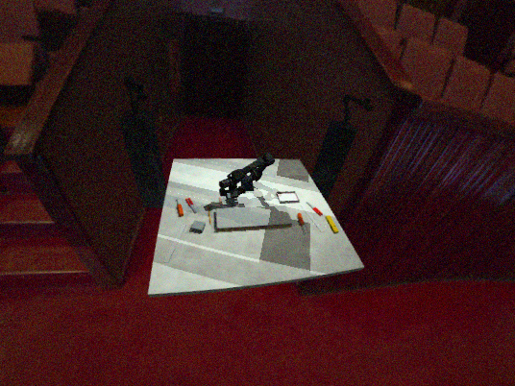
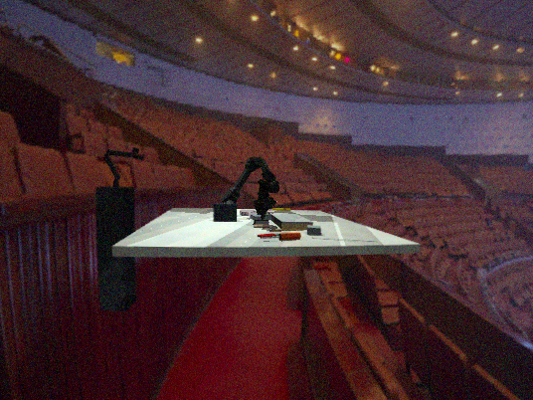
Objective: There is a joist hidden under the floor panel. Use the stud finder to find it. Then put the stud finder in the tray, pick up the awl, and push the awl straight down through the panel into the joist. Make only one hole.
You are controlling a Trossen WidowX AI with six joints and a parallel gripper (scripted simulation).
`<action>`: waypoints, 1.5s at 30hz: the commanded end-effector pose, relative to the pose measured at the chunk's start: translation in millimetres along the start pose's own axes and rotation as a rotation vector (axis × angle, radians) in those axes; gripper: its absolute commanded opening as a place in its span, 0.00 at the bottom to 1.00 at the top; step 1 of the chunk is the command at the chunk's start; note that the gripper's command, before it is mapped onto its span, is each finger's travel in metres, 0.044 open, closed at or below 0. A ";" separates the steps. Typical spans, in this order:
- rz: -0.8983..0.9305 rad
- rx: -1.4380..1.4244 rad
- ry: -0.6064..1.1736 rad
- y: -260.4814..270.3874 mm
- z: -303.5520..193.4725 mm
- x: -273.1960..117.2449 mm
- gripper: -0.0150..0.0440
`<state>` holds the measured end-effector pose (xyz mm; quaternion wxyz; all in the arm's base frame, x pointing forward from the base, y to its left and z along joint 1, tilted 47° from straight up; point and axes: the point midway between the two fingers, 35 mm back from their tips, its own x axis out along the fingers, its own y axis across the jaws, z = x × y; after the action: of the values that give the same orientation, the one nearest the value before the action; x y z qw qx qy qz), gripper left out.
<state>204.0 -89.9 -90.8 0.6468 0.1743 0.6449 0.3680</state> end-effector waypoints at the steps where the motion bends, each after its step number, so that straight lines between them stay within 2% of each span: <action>1: 0.000 0.002 -0.001 -0.1 -0.1 -4.7 0.52; 7: 0.000 0.003 0.000 -0.4 -0.8 -16.5 0.25; 16: 0.000 0.003 0.000 -0.1 -2.4 -33.1 0.25; 30: -0.003 0.002 0.000 -40.4 -2.5 -34.0 0.25; 45: -0.051 0.006 0.005 -39.1 -2.4 -33.0 0.25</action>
<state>216.4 -141.2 -95.3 0.6549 0.1616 0.6477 0.3541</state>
